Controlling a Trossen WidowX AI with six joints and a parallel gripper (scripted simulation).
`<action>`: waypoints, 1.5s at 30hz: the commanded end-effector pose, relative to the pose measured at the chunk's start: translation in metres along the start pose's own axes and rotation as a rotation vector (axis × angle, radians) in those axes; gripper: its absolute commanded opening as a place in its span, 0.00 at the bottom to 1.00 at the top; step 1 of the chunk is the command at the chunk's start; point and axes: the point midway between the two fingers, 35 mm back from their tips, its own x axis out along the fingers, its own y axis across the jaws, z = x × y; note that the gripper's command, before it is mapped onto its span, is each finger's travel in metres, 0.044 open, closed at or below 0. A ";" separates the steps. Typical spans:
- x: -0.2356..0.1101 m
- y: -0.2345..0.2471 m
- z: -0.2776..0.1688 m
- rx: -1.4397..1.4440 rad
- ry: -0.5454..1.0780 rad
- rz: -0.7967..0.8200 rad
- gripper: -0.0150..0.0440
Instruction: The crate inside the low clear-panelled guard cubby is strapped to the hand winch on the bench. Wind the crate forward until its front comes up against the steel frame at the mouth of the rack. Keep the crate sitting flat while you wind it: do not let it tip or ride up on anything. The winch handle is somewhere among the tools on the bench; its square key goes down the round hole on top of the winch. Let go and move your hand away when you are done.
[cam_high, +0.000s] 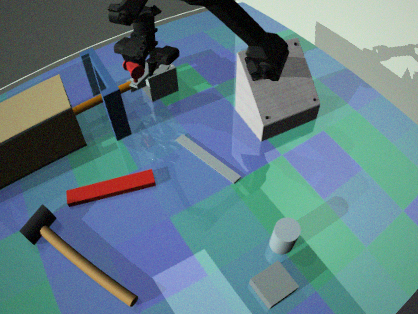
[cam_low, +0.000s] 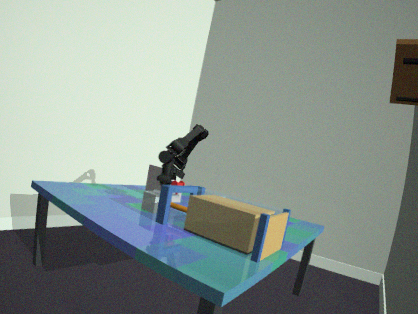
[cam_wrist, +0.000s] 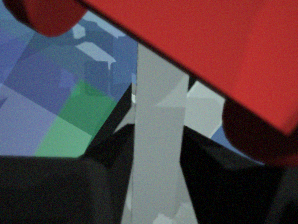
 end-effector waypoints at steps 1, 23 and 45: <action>0.004 0.000 0.000 0.001 0.007 0.005 0.25; 0.000 -0.002 0.001 0.044 0.004 -0.004 0.61; -0.120 -0.010 0.011 0.042 0.089 0.023 1.00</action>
